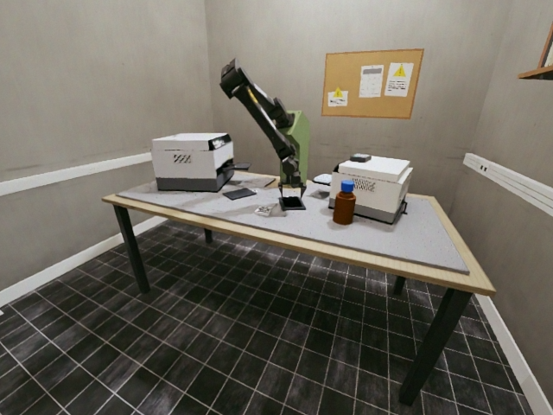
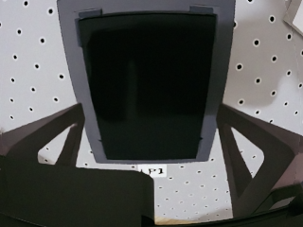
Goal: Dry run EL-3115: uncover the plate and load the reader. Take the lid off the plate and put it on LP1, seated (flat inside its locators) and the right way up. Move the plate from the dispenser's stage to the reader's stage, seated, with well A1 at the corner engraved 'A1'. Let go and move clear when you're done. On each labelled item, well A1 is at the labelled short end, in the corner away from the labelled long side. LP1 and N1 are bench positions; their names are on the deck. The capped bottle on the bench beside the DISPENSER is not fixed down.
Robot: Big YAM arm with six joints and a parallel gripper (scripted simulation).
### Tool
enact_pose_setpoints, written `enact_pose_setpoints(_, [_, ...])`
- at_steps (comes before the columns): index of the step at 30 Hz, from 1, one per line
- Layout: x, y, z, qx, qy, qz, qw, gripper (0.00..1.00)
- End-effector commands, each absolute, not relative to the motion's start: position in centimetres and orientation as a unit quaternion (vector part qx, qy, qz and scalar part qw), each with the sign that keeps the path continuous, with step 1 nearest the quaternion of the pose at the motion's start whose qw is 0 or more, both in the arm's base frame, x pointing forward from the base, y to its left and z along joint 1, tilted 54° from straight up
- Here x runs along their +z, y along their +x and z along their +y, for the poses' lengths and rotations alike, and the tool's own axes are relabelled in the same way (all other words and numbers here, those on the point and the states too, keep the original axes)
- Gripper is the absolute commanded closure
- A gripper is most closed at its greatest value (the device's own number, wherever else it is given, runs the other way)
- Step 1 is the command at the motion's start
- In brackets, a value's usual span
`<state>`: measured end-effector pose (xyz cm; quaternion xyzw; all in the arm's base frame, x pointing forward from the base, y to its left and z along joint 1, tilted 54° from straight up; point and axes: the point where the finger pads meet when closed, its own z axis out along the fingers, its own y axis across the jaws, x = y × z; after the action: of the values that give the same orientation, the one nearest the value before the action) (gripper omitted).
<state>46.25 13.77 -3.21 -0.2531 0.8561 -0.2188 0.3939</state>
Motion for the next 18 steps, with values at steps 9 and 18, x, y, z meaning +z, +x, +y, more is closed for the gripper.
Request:
enact_pose_setpoints(9, [-3.1,43.9,14.2,-0.215,-0.264,0.857,0.386,0.0])
enact_pose_setpoints(18, [-2.6,43.6,14.2,-0.216,-0.26,0.858,0.387,0.0])
